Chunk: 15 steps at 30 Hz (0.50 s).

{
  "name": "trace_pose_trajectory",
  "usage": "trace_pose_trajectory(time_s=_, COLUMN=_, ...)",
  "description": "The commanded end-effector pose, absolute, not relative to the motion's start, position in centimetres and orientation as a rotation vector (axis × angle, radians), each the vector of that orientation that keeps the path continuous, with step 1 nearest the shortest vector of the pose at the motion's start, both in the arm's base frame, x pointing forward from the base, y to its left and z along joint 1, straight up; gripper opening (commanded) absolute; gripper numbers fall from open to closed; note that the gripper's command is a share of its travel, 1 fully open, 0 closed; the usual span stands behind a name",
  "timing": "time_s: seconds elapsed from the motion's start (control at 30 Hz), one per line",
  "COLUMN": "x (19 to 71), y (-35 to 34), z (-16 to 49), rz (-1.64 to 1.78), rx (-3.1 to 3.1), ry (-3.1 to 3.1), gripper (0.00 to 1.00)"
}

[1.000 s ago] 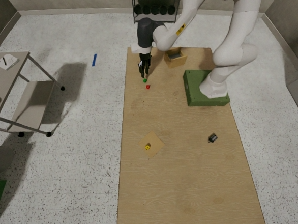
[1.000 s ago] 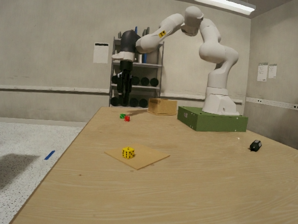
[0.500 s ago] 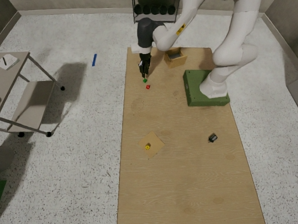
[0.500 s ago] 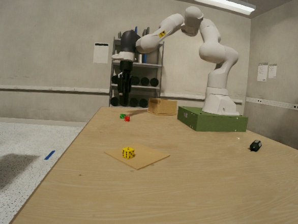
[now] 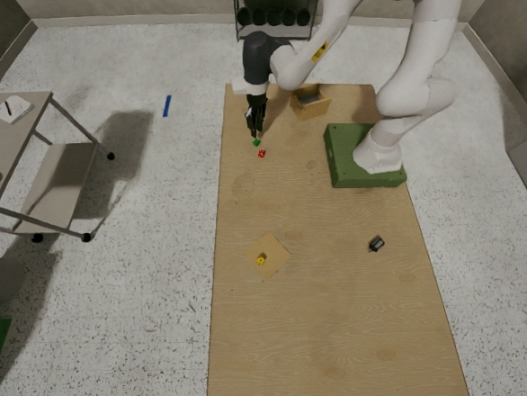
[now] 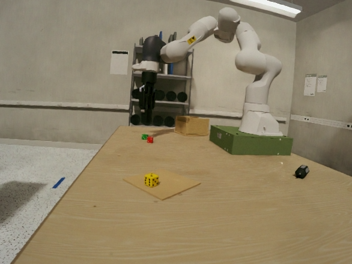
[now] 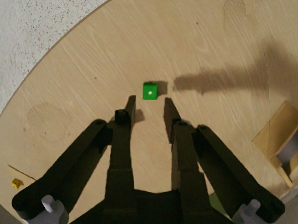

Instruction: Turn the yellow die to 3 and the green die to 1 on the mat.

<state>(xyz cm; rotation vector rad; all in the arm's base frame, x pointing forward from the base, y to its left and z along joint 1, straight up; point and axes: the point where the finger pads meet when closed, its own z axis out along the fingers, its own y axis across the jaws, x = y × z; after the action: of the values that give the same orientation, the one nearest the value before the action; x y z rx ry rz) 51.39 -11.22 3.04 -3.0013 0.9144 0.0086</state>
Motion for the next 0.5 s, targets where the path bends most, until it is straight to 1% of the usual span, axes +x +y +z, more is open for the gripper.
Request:
trace_pose_trajectory(time_s=0.0, x=51.5, y=-11.4, z=3.0, rz=0.006, rx=-3.006, ry=0.905, gripper=0.32)
trace_pose_trajectory(time_s=0.47, x=51.5, y=-11.4, z=1.9, rz=0.006, rx=-3.006, ry=0.904, gripper=0.32)
